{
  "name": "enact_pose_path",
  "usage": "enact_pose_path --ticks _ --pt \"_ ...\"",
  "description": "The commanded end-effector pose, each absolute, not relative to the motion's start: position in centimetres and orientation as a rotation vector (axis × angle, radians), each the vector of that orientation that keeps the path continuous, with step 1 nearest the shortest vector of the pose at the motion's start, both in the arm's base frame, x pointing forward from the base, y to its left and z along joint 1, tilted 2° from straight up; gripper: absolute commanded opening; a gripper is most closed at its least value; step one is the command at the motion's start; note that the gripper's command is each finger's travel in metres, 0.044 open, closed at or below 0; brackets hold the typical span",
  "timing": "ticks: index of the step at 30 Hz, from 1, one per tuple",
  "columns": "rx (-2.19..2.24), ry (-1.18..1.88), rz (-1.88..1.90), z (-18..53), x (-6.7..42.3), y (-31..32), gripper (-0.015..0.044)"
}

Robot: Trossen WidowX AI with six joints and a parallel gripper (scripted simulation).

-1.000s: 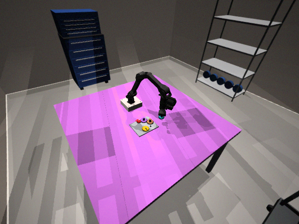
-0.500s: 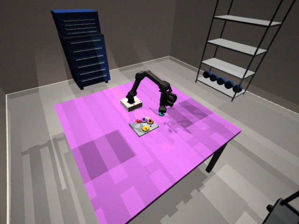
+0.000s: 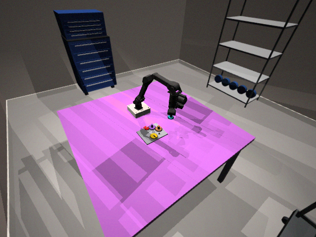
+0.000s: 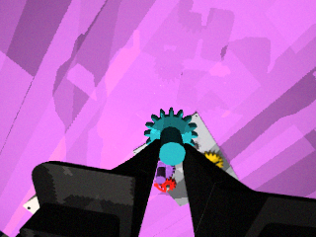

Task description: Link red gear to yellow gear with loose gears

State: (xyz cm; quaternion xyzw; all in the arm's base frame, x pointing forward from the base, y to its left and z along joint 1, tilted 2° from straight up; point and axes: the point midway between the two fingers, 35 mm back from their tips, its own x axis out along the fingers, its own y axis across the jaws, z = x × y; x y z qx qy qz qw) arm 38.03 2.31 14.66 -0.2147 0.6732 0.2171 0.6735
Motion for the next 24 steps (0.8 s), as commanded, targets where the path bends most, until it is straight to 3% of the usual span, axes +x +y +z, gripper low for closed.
enact_pose_path --ticks 1,24 --pt "-0.481 1.506 0.484 15.3 38.1 2.3 0.0" --pt "-0.484 1.507 0.481 11.7 37.8 -2.4 0.0"
